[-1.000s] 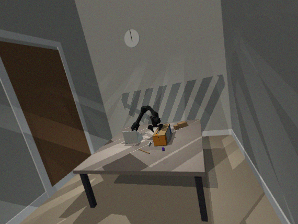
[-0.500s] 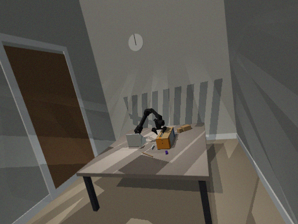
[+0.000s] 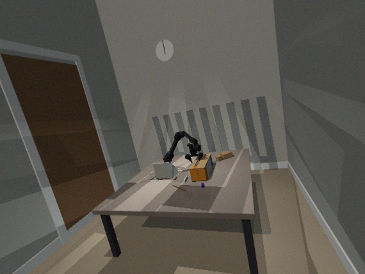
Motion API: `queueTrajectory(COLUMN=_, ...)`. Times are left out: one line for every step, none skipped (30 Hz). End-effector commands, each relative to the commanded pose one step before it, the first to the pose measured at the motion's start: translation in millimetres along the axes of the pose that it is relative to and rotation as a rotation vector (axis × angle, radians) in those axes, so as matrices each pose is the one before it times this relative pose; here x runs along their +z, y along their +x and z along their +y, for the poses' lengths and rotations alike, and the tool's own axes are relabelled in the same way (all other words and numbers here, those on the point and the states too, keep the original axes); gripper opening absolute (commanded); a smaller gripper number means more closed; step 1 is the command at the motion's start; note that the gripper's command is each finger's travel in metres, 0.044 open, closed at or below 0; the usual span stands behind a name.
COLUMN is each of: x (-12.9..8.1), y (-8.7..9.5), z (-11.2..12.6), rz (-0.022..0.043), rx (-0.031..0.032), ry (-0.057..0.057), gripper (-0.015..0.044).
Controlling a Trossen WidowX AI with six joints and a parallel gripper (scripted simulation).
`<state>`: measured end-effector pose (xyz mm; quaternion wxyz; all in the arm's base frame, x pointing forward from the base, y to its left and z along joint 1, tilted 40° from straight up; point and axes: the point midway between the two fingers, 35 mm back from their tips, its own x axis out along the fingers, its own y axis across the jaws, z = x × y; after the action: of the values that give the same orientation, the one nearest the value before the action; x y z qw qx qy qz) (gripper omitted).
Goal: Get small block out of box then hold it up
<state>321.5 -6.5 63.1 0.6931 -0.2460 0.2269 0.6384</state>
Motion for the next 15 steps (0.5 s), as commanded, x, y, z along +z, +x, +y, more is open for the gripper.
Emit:
queueTrajectory(x=11.24, y=4.96, z=-0.76, rz=-0.00807, rx=0.00264, ry=-0.0128, gripper=0.0400)
queueTrajectory(x=1.57, y=0.32, z=-0.01, rz=-0.00008, rx=0.00000, ry=0.0000, gripper=0.0400)
queueTrajectory(x=1.58, y=0.32, z=-0.01, rz=-0.00008, rx=0.00000, ry=0.0000, gripper=0.0400)
queueTrajectory(x=1.59, y=0.32, z=-0.01, rz=-0.00008, rx=0.00000, ry=0.0000, gripper=0.0400)
queueTrajectory(x=1.55, y=0.32, z=-0.01, rz=-0.00008, rx=0.00000, ry=0.0000, gripper=0.0400)
queueTrajectory(x=1.50, y=0.31, z=-0.01, rz=-0.00008, rx=0.00000, ry=0.0000, gripper=0.0400)
queueTrajectory(x=1.49, y=0.30, z=-0.01, rz=-0.00008, rx=0.00000, ry=0.0000, gripper=0.0400)
queueTrajectory(x=1.55, y=0.32, z=-0.01, rz=-0.00008, rx=0.00000, ry=0.0000, gripper=0.0400)
queueTrajectory(x=1.62, y=0.33, z=-0.01, rz=-0.00008, rx=0.00000, ry=0.0000, gripper=0.0400)
queueTrajectory(x=1.71, y=0.35, z=-0.01, rz=-0.00009, rx=0.00000, ry=0.0000, gripper=0.0400)
queueTrajectory(x=1.92, y=0.39, z=-0.01, rz=-0.00010, rx=0.00000, ry=0.0000, gripper=0.0400)
queueTrajectory(x=2.07, y=0.42, z=-0.01, rz=-0.00010, rx=0.00000, ry=0.0000, gripper=0.0400)
queueTrajectory(x=2.21, y=0.45, z=-0.02, rz=-0.00011, rx=0.00000, ry=0.0000, gripper=0.0400)
queueTrajectory(x=1.76, y=0.36, z=-0.01, rz=-0.00008, rx=-0.00001, ry=0.0000, gripper=0.0400)
queueTrajectory(x=1.25, y=0.25, z=-0.01, rz=-0.00006, rx=0.00000, ry=0.0000, gripper=0.0400)
